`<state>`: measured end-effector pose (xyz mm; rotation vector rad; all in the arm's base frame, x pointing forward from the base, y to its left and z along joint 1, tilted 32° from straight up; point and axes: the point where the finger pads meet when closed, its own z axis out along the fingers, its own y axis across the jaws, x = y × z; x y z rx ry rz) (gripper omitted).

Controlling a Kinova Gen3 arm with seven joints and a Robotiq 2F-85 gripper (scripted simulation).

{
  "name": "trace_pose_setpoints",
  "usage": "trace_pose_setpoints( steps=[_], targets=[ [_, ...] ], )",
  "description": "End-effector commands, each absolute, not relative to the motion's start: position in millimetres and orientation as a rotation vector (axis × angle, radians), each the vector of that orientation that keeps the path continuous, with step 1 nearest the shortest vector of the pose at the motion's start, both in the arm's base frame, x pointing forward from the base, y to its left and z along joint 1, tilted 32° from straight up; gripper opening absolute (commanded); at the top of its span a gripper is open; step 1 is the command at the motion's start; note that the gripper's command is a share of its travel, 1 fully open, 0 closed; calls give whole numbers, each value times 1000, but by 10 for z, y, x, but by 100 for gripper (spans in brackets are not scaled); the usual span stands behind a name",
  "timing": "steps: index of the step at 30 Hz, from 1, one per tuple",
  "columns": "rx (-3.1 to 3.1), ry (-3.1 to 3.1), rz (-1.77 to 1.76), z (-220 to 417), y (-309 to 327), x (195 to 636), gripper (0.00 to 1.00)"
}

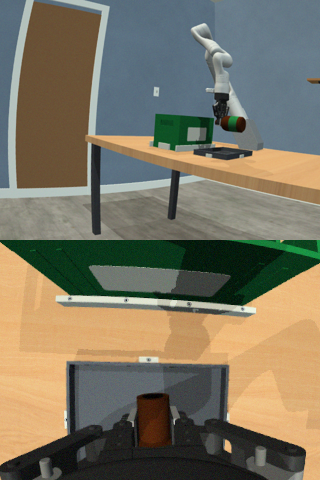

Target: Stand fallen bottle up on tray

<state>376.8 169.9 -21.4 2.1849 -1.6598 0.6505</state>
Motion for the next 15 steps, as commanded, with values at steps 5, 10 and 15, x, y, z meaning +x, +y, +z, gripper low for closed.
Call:
trace_pose_setpoints(
  steps=[5,10,15],
  targets=[
    [2192,-1664,653,-106,1780,3766,0],
    [2192,-1664,653,-58,1808,3757,0],
    [2192,-1664,653,-14,1834,3748,0]
  ],
)
